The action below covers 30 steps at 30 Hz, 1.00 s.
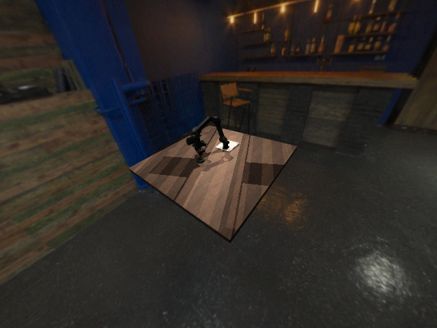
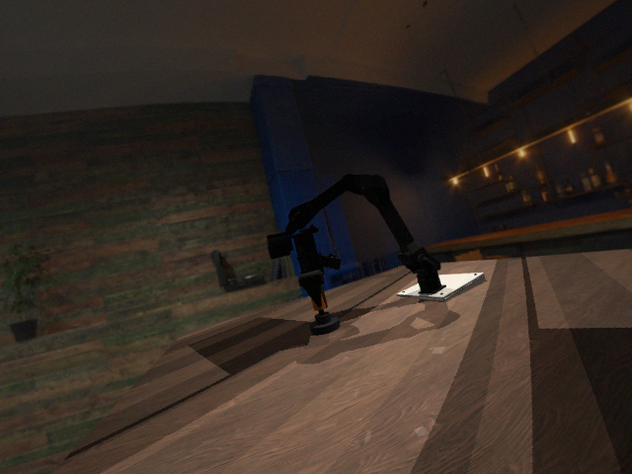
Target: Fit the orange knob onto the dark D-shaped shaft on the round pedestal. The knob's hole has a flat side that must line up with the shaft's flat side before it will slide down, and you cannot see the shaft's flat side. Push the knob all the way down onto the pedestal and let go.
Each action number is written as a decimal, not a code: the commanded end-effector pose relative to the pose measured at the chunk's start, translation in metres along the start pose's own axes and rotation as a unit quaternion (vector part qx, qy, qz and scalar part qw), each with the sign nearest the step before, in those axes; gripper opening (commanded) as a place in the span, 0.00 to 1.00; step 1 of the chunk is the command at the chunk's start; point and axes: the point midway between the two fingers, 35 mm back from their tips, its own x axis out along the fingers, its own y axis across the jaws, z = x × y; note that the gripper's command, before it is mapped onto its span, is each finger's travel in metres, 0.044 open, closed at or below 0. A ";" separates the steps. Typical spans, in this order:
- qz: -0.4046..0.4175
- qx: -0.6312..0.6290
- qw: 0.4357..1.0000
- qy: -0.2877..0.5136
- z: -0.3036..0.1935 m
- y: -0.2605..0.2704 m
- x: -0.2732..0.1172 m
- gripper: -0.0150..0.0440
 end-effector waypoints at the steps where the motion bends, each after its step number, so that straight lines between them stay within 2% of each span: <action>1: -0.002 -0.002 1.000 0.001 -0.001 -0.001 -0.003 0.25; 7: -0.002 0.041 0.999 0.001 -0.001 -0.001 -0.005 0.25; 15: -0.002 0.290 0.957 0.000 -0.004 -0.001 -0.006 0.25; 23: -0.002 0.525 0.851 0.000 -0.006 -0.002 -0.004 0.25; 30: -0.002 0.708 0.706 -0.001 -0.007 -0.003 -0.004 0.25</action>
